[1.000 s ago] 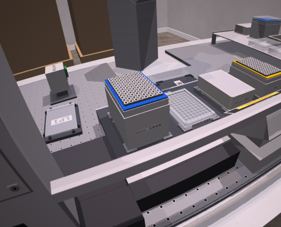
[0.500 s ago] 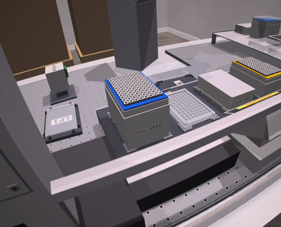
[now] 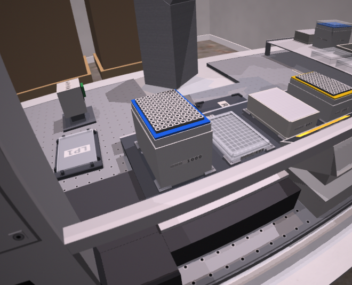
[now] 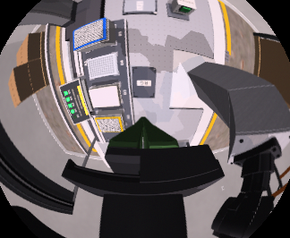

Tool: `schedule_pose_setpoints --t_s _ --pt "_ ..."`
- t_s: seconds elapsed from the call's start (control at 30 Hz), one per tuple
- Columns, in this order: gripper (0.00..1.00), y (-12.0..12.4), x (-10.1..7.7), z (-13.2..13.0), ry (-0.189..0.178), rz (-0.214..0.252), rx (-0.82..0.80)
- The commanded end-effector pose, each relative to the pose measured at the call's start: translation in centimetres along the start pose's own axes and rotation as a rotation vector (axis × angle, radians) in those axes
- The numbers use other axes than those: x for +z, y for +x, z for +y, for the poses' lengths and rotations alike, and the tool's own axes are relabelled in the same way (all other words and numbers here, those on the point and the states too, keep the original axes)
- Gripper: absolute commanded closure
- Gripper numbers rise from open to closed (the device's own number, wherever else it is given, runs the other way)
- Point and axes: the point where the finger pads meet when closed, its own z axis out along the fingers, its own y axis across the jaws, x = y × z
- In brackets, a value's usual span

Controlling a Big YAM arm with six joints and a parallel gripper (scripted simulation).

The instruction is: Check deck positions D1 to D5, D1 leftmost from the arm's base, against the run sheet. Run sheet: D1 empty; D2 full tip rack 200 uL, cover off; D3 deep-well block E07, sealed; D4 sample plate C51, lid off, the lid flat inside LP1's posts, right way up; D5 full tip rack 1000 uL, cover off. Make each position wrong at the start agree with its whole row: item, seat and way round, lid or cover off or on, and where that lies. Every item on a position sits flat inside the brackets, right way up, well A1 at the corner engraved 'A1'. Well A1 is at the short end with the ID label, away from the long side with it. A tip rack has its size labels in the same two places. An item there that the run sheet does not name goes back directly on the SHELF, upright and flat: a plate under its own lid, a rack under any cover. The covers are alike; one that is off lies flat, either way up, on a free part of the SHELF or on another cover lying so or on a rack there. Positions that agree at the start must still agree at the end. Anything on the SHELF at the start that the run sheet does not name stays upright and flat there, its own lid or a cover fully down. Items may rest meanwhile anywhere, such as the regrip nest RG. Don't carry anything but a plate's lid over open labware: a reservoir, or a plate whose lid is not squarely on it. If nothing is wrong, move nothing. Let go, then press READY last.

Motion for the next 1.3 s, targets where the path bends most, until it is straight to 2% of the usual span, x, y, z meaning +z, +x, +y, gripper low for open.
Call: schedule_pose_setpoints --t_s 0.0,0.2,0.3,0.33,0.57,0.77,0.87,1.27 --pt "1.00 -2.2 -0.5 1.7 -0.030 -0.023 -0.068" --pt "1.00 -5.5 -0.5 1.6 -0.027 -0.027 -0.068" --pt "1.00 -5.8 -0.3 0.9 -0.017 -0.021 -0.060" --pt "1.00 -6.5 -0.5 1.6 -0.027 -0.028 -0.068" --pt "1.00 -10.3 -0.5 1.5 -0.025 -0.031 -0.067" --pt "1.00 -13.2 -0.6 1.2 -0.012 -0.024 -0.056" --pt "1.00 -13.7 -0.6 1.1 -0.010 -0.022 -0.054" --pt "1.00 -19.9 -0.7 1.1 -0.009 -0.024 -0.052"
